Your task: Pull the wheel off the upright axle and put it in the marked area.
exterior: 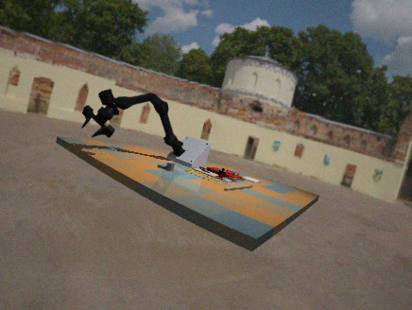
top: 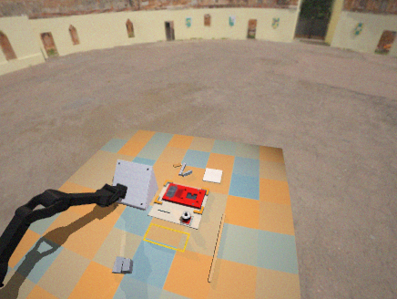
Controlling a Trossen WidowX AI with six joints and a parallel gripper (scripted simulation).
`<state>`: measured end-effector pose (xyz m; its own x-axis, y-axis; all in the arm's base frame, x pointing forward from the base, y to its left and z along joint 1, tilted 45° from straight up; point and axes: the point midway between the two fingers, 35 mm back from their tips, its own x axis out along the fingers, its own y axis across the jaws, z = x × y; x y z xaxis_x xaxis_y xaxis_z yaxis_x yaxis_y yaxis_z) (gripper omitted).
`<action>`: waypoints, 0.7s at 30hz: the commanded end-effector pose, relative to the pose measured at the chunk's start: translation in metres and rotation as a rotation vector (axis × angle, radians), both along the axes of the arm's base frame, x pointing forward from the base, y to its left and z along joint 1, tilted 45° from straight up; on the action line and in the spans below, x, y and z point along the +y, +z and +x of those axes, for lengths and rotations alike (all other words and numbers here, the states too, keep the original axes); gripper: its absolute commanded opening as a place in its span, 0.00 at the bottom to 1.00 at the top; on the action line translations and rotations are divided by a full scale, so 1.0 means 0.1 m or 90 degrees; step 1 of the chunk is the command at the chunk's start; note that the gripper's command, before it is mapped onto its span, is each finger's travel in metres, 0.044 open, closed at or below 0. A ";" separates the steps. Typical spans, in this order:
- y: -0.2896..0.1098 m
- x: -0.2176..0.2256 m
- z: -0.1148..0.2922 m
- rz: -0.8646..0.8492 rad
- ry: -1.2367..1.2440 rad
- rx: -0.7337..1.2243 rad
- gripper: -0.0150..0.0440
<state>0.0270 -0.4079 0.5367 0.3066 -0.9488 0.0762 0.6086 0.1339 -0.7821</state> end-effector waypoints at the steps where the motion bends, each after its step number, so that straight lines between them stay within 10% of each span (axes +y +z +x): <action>1: -0.23 -0.11 0.34 0.067 0.037 -0.062 0.76; 21: -1.23 0.21 2.12 0.415 0.160 -0.298 0.76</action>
<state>0.2096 -0.3958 0.4395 0.5647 -0.7958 -0.2189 0.7479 0.6055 -0.2721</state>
